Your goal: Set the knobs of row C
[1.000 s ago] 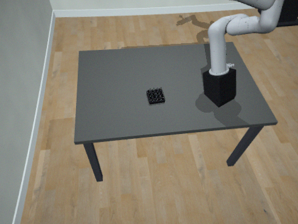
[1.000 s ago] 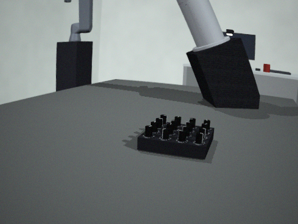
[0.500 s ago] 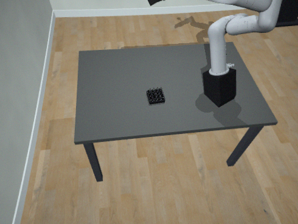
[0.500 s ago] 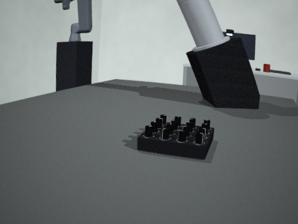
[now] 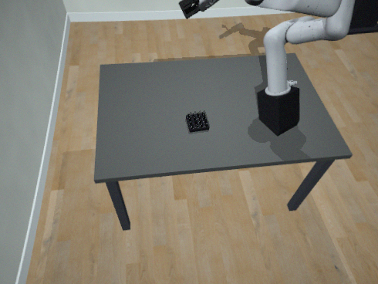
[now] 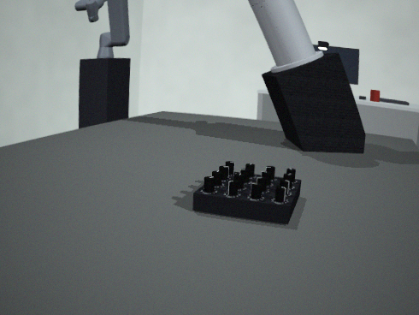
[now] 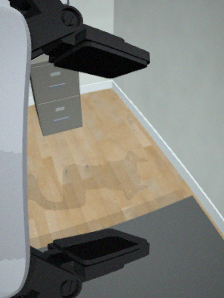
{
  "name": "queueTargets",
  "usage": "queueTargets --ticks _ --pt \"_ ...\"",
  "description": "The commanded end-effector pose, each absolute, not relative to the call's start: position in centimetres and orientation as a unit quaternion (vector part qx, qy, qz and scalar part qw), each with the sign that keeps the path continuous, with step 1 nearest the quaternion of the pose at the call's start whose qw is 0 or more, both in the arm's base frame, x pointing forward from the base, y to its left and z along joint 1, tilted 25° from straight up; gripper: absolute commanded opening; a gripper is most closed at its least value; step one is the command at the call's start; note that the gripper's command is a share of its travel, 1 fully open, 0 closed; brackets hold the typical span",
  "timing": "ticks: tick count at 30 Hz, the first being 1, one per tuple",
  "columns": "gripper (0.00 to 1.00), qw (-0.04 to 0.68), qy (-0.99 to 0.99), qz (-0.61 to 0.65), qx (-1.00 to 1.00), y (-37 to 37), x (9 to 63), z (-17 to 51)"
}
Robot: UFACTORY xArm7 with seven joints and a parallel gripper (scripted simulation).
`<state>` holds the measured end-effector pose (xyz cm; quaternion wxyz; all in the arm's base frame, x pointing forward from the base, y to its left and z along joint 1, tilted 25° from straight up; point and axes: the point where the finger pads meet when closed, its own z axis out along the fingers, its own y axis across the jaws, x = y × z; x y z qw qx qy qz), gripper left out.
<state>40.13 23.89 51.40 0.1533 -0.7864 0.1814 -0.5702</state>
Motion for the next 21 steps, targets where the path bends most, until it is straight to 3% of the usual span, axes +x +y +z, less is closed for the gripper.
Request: queueTargets --ticks 1,21 --pt "1.0 0.113 0.163 -0.551 -0.81 23.6 42.3 47.7" --pt "1.0 0.07 0.143 -0.526 -0.836 23.0 44.5 43.4"
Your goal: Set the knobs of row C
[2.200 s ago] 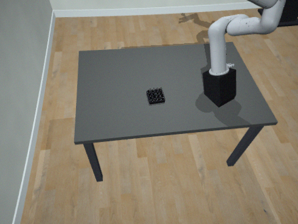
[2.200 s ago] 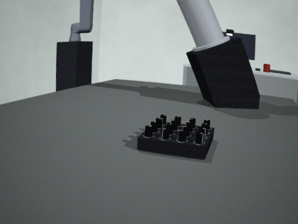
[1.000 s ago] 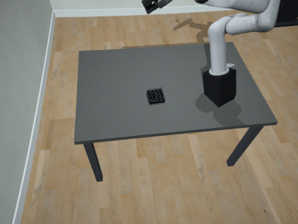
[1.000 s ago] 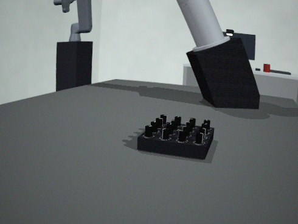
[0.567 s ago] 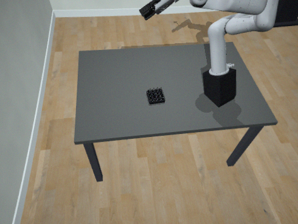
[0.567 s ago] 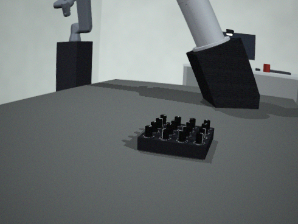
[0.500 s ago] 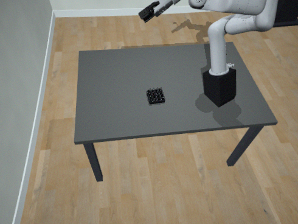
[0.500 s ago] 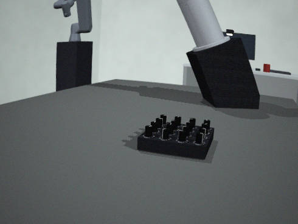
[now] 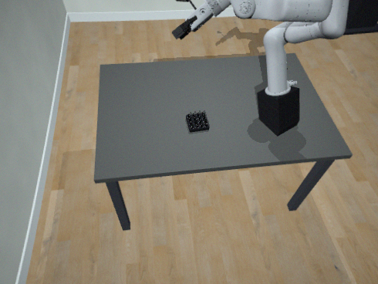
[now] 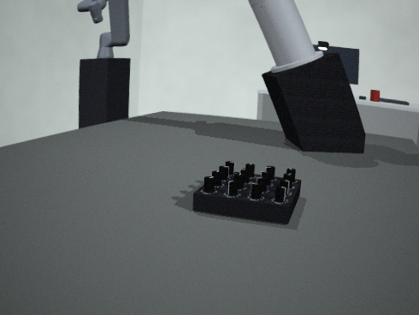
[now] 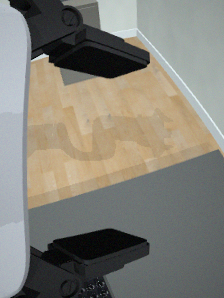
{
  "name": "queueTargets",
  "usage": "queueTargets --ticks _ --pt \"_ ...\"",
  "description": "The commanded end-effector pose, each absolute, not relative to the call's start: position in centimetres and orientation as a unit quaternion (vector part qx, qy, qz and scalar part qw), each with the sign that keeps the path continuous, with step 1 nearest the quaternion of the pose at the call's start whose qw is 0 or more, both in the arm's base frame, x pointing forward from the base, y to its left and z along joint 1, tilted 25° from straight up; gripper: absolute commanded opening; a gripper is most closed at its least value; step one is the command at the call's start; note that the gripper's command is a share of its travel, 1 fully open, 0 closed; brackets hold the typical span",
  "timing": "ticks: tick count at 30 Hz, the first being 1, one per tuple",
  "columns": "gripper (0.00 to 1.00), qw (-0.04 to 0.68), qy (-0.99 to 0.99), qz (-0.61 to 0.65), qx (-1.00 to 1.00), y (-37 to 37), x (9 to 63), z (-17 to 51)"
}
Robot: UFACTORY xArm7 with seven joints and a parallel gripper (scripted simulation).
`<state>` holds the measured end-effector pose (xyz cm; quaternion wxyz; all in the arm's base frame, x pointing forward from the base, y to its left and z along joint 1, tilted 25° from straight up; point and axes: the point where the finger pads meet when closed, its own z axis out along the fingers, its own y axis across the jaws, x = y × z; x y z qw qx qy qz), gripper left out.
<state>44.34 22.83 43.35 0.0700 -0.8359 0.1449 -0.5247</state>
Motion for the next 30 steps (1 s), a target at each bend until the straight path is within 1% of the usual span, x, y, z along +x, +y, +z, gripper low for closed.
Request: queueTargets --ticks 1,2,3,14,15,29,30 --pt "1.0 0.07 0.143 -0.526 -0.836 23.0 44.5 43.4" --pt "1.0 0.07 0.143 -0.526 -0.836 23.0 44.5 43.4" --pt "1.0 0.034 0.125 -0.501 -0.856 22.1 46.1 39.6" --pt "1.0 0.032 0.124 -0.499 -0.857 22.1 46.1 39.4" --pt "1.0 -0.001 0.107 -0.472 -0.875 21.0 47.5 35.6" --pt "1.0 -0.002 0.107 -0.471 -0.876 21.0 47.5 35.5" --pt "1.0 -0.032 0.09 -0.442 -0.892 19.7 48.5 31.7"
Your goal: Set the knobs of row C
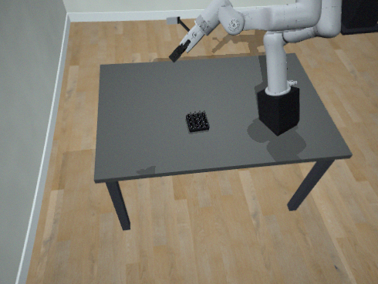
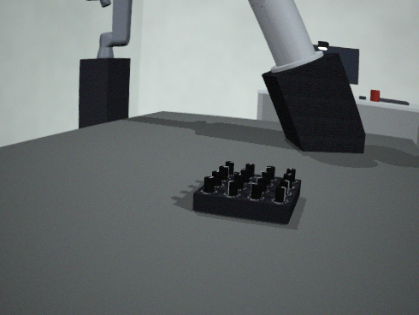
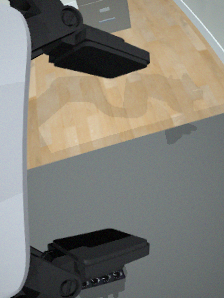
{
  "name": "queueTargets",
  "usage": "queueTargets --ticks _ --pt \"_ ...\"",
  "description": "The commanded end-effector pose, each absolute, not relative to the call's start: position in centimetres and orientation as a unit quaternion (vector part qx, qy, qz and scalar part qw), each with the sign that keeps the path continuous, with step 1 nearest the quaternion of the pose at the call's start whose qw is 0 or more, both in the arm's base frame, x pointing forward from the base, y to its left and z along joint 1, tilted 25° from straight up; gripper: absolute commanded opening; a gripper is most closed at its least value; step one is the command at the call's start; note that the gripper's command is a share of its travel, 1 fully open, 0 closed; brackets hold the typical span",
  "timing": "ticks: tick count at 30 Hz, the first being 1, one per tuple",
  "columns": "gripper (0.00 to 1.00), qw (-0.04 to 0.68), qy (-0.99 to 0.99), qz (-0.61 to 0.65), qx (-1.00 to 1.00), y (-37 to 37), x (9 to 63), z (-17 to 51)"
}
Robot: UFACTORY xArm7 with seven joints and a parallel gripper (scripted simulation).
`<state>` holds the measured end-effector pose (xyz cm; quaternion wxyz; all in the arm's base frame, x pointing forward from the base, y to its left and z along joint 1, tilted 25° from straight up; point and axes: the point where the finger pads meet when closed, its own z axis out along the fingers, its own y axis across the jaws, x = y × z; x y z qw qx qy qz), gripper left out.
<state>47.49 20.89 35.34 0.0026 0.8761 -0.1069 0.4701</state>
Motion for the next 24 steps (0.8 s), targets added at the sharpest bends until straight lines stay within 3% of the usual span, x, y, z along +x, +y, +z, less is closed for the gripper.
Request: queueTargets --ticks 1,23,24 --pt "1.0 0.032 -0.09 0.442 0.892 19.7 48.5 31.7" --pt "1.0 0.06 -0.073 0.411 0.907 18.3 49.3 28.0" --pt "1.0 0.083 -0.058 0.381 0.919 16.9 49.7 24.6"
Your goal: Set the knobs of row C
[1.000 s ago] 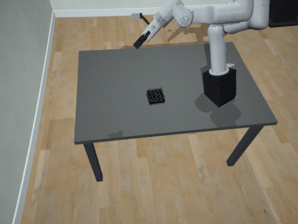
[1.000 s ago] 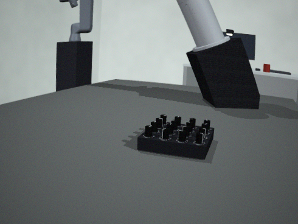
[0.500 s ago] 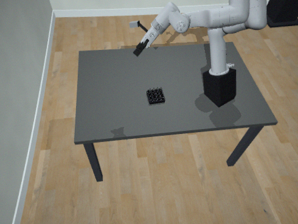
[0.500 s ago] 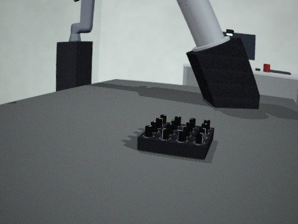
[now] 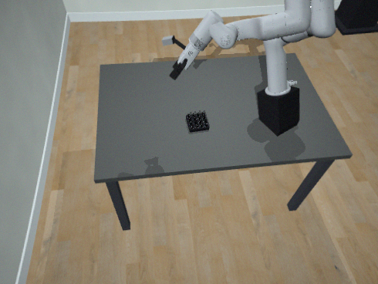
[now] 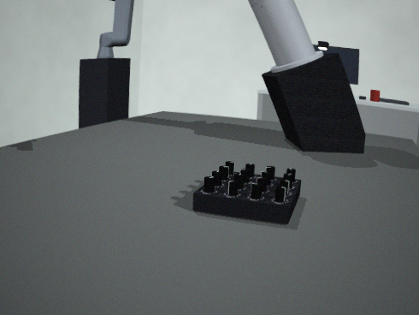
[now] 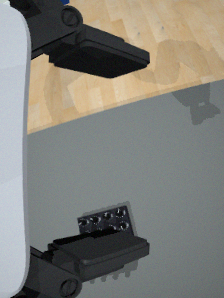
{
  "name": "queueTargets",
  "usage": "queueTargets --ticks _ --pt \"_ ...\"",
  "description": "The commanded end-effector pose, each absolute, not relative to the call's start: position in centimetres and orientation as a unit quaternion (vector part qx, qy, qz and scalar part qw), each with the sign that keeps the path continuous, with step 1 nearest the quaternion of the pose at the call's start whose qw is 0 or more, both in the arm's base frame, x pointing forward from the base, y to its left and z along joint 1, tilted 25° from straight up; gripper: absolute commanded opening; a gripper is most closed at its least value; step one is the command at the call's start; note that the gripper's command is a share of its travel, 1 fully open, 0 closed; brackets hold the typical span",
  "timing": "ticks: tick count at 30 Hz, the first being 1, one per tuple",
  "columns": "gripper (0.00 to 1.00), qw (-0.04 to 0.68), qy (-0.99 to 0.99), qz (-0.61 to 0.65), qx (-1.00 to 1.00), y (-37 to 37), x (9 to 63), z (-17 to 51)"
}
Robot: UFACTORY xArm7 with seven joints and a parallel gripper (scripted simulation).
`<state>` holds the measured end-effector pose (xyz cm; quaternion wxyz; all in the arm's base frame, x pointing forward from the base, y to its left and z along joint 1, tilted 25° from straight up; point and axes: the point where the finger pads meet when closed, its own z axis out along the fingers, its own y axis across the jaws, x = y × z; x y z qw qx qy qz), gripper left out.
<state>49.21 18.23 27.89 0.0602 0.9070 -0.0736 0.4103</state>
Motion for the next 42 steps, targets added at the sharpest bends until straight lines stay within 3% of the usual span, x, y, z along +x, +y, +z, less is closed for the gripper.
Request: queueTargets --ticks 1,16,22,32,34,42 --pt "1.0 0.087 -0.056 0.376 0.921 16.6 49.8 24.0" --pt "1.0 0.104 -0.044 0.351 0.93 15.3 49.9 21.3" --pt "1.0 0.137 -0.018 0.292 0.946 12.4 49.7 15.4" --pt "1.0 0.137 -0.018 0.292 0.946 12.4 49.7 15.4" --pt "1.0 0.154 -0.002 0.252 0.955 10.3 49.1 11.6" --pt "1.0 0.159 0.003 0.24 0.958 9.7 48.9 10.5"
